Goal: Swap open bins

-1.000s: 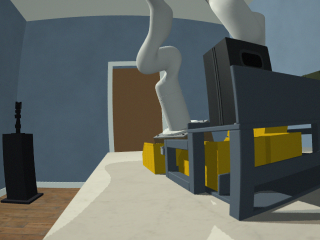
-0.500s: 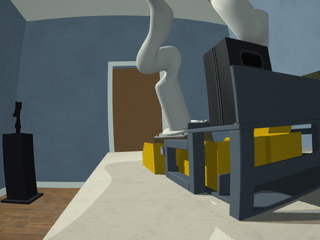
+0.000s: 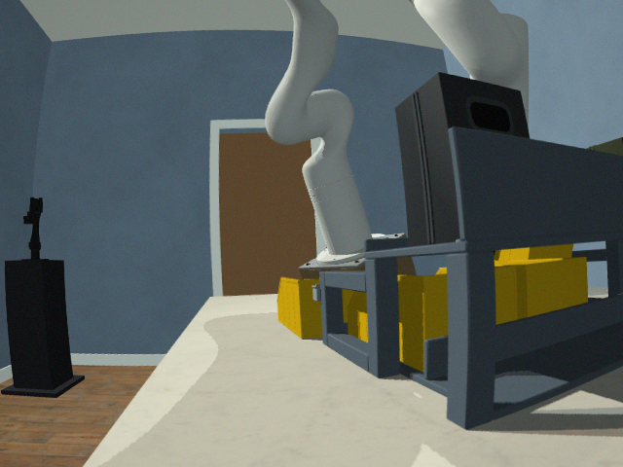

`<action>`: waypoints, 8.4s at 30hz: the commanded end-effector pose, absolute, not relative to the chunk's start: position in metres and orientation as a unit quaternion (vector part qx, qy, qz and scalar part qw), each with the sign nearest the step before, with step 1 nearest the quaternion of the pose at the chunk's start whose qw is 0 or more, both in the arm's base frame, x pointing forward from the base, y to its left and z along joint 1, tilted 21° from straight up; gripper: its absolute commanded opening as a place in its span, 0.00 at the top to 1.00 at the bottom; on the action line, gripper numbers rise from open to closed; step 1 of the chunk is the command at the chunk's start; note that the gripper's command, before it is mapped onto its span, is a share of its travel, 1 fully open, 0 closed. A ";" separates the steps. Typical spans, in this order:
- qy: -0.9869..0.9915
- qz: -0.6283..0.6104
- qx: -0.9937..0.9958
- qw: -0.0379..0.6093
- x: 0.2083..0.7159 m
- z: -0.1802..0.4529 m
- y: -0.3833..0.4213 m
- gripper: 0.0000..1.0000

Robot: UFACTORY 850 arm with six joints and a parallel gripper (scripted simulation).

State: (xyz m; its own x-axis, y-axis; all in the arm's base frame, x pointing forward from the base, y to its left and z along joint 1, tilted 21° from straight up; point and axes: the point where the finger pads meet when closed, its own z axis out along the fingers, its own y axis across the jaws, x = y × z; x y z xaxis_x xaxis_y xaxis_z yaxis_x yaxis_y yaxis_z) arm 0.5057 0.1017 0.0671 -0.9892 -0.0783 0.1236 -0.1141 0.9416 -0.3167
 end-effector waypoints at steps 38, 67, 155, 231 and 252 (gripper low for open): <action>-0.984 0.163 0.049 0.054 0.516 0.069 0.104 1.00; -0.984 0.163 0.049 0.054 0.517 0.065 0.102 1.00; -0.985 0.162 0.053 0.027 0.533 0.049 0.099 1.00; -0.985 0.161 0.058 0.002 0.552 0.049 0.101 1.00; -0.985 0.160 0.058 -0.002 0.556 0.049 0.102 1.00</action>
State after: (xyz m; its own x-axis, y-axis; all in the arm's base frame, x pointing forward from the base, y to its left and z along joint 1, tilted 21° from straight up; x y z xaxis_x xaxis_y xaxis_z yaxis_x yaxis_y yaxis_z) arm 0.5548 0.1012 0.0478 -0.9932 -0.1148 0.0170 -0.1143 0.9416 -0.3168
